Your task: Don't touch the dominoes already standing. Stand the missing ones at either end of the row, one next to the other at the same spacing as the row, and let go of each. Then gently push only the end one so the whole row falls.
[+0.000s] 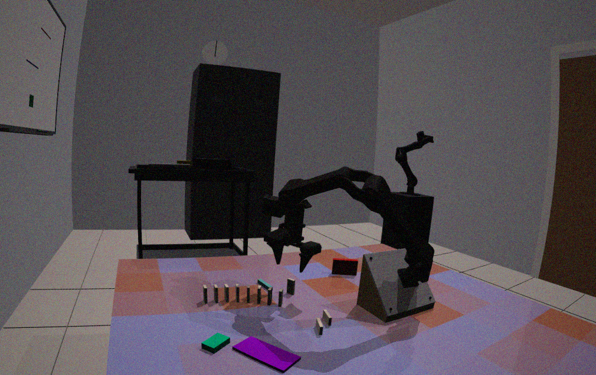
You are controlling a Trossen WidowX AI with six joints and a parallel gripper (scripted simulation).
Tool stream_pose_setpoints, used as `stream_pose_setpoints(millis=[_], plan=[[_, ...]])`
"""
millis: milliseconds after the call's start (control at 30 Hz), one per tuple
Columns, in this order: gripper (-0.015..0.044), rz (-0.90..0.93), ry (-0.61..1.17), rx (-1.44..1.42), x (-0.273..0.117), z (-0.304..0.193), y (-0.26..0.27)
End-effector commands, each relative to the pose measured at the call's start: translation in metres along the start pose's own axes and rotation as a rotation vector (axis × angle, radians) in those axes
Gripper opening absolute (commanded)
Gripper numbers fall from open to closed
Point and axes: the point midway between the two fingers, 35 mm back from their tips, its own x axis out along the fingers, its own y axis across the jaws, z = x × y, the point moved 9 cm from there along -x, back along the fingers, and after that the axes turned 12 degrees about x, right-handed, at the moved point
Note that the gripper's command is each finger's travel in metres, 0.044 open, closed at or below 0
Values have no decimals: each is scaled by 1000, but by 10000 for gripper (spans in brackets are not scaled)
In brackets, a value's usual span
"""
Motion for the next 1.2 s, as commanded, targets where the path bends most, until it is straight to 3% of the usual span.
stream_pose_setpoints(millis=[0,600,1000,1167], plan=[[440,30,11,9,42,-2,4],[440,31,11,9,62,-4,5],[125,31,11,9,62,-4,5],[107,31,11,9,62,-4,5]])
